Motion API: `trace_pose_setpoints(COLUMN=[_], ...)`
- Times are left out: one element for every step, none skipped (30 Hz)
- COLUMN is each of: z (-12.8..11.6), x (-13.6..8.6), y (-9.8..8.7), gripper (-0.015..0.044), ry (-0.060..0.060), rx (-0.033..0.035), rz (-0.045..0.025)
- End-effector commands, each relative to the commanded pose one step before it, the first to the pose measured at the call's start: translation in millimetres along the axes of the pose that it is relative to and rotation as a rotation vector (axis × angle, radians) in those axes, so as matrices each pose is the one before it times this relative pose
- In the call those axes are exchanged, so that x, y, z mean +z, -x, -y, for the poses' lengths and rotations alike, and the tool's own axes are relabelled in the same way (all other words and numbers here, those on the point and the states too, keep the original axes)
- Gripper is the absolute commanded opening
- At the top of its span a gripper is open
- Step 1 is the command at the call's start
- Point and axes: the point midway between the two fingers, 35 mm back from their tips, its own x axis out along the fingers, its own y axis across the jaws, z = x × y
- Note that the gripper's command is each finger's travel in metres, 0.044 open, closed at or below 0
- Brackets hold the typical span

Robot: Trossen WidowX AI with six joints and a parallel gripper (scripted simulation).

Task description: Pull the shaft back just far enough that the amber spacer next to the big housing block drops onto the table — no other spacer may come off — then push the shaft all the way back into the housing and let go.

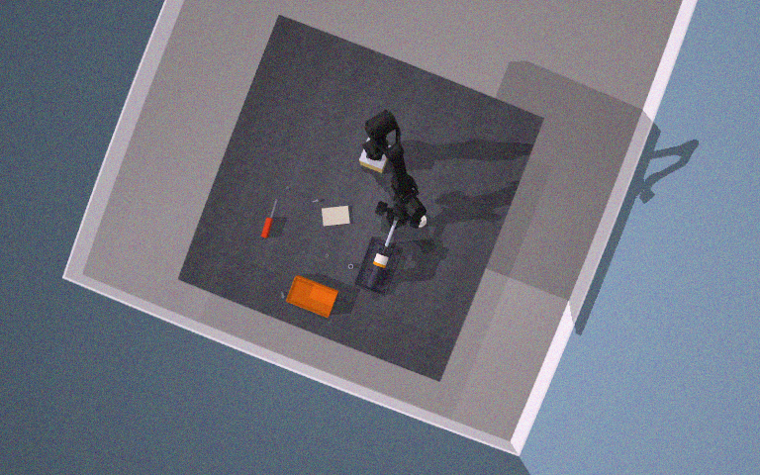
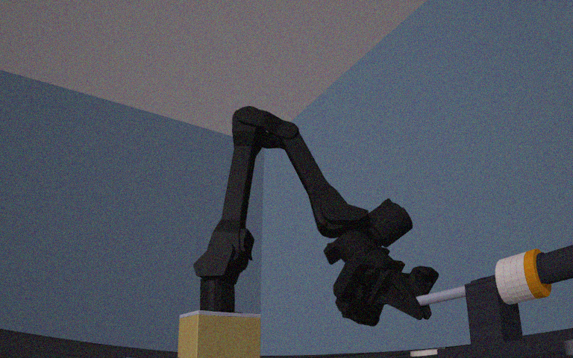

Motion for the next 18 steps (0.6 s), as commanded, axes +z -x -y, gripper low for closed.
trace_pose_setpoints(z=[0.12,0.0,0.0,0.0,0.0,0.0,0.0,0.0,0.0,0.0,0.0,0.0,0.0,0.0,0.0,0.0,0.0,0.0], x=[1.19,0.08,0.08,0.08,0.08,0.08,0.08,0.08,0.08,0.08,0.08,0.08,0.08,0.08,0.08,0.08,0.08,0.08], y=[0.68,0.07,0.07,0.07,0.07,0.07,0.07,0.07,0.07,0.07,0.07,0.07,0.07,0.07,0.07,0.07,0.07,0.07], gripper=[0.0,0.0,0.0,0.0,0.0,0.0,0.0,0.0,0.0,0.0,0.0,0.0,0.0,0.0,0.0,0.0,0.0,0.0], ry=[-0.0009,0.0,0.0,0.0,0.0,0.0,0.0,0.0,0.0,0.0,0.0,0.0,0.0,0.0,0.0,0.0,0.0,0.0], rx=[-0.00029,0.0,0.0,0.0,0.0,0.0,0.0,0.0,0.0,0.0,0.0,0.0,0.0,0.0,0.0,0.0,0.0,0.0], rz=[0.00167,0.00001,0.00001,0.00001,0.00001,0.00001,0.00001,0.00001,0.00001,0.00001,0.00001,0.00001,0.00001,0.00001,0.00001,0.00001,0.00001,0.00001])
